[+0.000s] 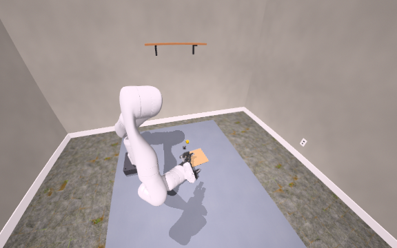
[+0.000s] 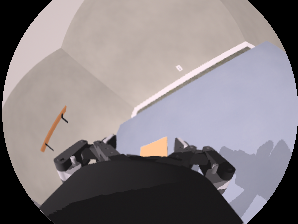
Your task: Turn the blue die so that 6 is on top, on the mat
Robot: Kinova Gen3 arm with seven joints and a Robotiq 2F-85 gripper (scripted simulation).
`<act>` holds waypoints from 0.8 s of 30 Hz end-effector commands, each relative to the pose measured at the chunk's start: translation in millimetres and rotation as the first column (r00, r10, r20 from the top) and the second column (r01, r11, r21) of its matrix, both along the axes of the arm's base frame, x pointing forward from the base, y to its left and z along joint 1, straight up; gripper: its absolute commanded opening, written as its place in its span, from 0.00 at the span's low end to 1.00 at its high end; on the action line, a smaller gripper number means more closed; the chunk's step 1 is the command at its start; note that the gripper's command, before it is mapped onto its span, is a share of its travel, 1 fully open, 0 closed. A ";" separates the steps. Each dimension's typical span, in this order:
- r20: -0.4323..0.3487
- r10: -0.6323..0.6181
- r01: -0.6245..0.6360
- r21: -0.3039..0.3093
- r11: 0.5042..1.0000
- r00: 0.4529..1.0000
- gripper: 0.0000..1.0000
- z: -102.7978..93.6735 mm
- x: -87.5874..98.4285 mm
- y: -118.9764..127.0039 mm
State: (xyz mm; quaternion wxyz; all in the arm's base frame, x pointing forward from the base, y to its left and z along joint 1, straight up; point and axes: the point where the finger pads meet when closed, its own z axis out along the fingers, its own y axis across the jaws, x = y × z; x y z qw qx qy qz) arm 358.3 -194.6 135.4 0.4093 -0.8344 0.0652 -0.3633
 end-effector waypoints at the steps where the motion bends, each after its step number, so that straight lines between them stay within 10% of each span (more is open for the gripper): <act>1: 0.001 0.000 0.000 -0.001 1.000 1.000 1.00 0.7 0.2 -0.2; 24: -0.012 0.035 -0.035 -0.021 0.999 0.999 1.00 -2.0 -1.6 8.2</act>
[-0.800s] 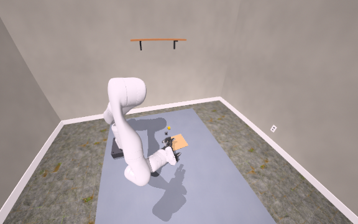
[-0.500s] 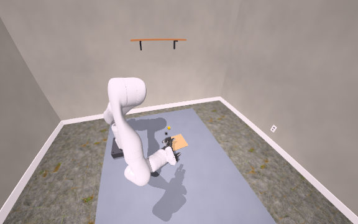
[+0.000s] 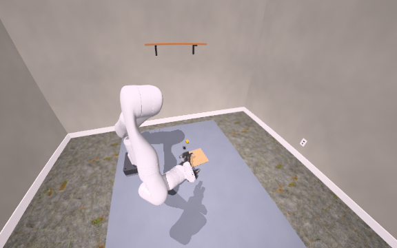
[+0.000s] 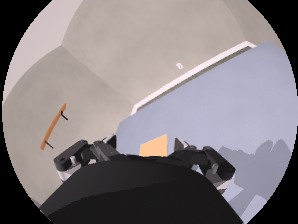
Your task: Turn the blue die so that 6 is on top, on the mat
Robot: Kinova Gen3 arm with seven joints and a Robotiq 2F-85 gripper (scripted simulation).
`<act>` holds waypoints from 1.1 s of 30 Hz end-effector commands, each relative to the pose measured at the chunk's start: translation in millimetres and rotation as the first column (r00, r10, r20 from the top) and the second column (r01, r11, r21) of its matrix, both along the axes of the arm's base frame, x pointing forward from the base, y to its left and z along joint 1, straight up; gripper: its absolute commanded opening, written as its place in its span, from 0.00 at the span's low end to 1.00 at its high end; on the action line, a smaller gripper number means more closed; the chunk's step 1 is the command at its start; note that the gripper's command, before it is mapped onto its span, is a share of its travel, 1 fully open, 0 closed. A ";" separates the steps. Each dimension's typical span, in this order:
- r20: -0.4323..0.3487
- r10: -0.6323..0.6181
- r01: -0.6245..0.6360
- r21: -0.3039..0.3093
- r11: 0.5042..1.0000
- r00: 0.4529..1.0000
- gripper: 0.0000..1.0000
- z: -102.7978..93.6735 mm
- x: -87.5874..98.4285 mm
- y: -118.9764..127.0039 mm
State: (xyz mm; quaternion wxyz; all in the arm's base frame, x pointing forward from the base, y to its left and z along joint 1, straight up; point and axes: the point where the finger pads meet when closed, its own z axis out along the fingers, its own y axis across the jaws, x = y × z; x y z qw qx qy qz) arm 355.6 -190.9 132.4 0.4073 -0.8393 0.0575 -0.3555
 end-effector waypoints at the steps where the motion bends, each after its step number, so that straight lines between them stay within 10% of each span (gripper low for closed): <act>1: -0.007 0.032 -0.032 -0.018 0.999 0.999 1.00 -0.2 0.3 8.1; 12: -0.124 0.317 -0.336 -0.187 0.923 0.940 1.00 -21.2 -24.6 63.8; 22: -0.308 0.633 -0.699 -0.411 0.585 0.710 1.00 -41.8 -65.7 96.2; 25: -0.357 0.689 -0.761 -0.462 0.456 0.630 1.00 -44.4 -72.6 96.4; 28: -0.361 0.693 -0.765 -0.466 0.445 0.623 1.00 -44.5 -73.1 96.3; 30: -0.410 0.735 -0.804 -0.511 0.305 0.540 1.00 -45.4 -76.7 94.1; 33: -0.434 0.750 -0.814 -0.531 0.235 0.499 1.00 -45.2 -77.3 92.5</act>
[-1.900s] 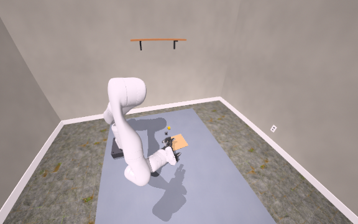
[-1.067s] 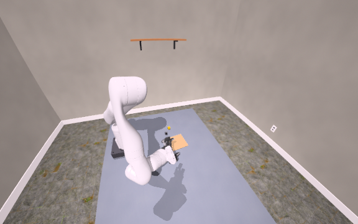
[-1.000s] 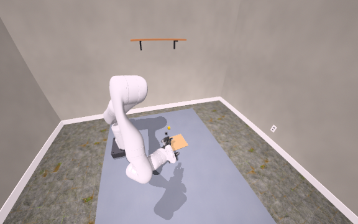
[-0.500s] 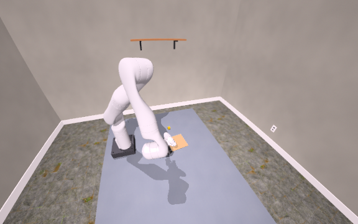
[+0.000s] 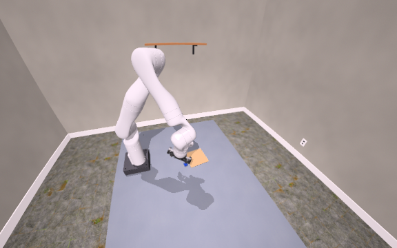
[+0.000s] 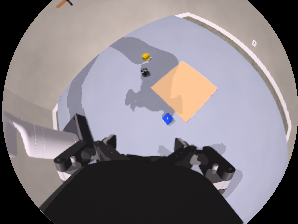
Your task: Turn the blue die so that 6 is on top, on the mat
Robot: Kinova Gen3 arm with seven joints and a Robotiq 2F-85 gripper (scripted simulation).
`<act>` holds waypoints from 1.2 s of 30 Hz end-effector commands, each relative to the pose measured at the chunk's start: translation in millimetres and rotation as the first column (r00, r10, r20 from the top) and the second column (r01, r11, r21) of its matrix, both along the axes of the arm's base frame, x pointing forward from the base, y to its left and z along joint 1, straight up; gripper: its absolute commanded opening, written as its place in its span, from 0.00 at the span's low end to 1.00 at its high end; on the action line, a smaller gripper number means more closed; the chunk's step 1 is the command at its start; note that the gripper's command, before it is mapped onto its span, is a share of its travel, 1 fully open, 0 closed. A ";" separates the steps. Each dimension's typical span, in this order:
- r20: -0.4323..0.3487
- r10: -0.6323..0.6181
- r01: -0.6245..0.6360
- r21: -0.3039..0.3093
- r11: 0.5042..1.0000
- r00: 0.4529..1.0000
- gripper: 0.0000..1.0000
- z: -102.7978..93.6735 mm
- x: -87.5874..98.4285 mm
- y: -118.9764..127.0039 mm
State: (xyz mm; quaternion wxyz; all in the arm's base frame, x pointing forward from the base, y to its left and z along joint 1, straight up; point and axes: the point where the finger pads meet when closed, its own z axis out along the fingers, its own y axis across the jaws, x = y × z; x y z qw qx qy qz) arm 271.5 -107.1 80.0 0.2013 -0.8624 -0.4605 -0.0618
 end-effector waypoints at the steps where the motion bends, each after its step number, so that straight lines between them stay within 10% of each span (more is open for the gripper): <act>1: 0.030 0.113 -0.111 -0.064 0.992 0.993 1.00 7.7 7.2 6.8; 36: 0.058 0.331 -0.314 -0.203 0.928 0.942 1.00 12.7 14.9 0.0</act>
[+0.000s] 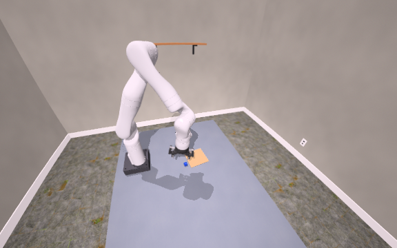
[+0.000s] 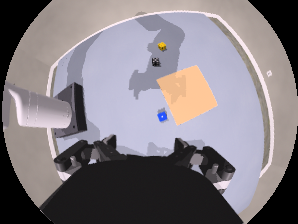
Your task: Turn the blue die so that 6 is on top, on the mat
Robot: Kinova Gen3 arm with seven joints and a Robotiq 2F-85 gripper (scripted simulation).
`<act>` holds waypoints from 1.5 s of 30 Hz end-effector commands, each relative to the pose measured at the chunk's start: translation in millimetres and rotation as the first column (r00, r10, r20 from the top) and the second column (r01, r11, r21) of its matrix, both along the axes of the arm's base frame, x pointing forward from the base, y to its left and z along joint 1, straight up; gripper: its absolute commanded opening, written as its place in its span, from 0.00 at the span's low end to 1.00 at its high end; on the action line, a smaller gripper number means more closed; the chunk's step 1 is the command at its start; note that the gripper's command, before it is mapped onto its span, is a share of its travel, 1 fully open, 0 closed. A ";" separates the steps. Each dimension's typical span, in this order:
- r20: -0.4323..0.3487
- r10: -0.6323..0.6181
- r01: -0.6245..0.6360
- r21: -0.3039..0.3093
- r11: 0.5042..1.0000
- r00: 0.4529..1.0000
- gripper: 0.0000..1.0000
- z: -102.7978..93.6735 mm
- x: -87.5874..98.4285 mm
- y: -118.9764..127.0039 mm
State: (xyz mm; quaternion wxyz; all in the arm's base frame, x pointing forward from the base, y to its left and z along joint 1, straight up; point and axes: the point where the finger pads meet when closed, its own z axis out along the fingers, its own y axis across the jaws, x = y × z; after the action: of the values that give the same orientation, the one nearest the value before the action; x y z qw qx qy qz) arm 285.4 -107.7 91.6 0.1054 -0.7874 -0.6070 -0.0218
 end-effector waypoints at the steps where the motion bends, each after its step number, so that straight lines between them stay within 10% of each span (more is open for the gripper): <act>1: 0.018 0.050 -0.050 -0.028 0.998 0.999 1.00 2.8 4.0 -0.7; 45: 0.067 0.234 -0.224 -0.133 0.966 0.970 1.00 11.6 19.6 -3.4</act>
State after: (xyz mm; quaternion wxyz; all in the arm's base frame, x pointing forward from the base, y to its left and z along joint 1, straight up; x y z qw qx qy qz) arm 304.1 -111.7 102.2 0.0341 -0.7164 -0.6969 -0.0034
